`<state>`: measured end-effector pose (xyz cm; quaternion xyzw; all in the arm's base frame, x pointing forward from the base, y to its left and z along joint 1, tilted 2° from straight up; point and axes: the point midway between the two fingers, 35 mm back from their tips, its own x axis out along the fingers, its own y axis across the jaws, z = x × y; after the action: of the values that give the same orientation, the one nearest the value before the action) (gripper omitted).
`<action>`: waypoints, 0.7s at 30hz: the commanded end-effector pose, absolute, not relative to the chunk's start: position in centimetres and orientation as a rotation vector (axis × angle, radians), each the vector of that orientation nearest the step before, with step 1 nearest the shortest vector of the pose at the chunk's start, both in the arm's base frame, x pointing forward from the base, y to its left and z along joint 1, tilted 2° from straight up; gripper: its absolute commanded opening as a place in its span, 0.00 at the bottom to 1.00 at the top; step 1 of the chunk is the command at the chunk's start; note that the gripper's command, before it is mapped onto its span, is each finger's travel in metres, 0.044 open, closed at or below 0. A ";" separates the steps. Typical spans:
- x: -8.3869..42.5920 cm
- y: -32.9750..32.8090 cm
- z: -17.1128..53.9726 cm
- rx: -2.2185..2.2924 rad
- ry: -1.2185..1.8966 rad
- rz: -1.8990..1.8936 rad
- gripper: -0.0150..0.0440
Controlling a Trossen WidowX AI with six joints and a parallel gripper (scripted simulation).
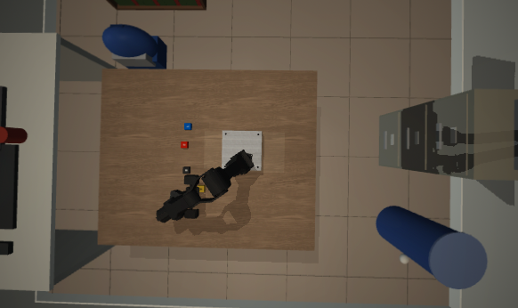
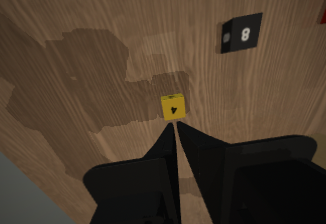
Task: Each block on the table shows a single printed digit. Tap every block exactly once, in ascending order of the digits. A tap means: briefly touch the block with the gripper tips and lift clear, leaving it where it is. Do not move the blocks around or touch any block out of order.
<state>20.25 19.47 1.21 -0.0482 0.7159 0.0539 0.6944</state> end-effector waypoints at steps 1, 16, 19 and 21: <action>20.6 19.6 6.8 -0.092 1.573 0.138 0.29; 27.6 11.1 6.9 -0.099 1.566 0.130 0.29; 28.0 10.4 6.9 -0.100 1.566 0.129 0.29; 28.0 10.4 6.6 -0.100 1.566 0.129 0.29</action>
<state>27.71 10.78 6.99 -0.0371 0.7033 0.0515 0.7081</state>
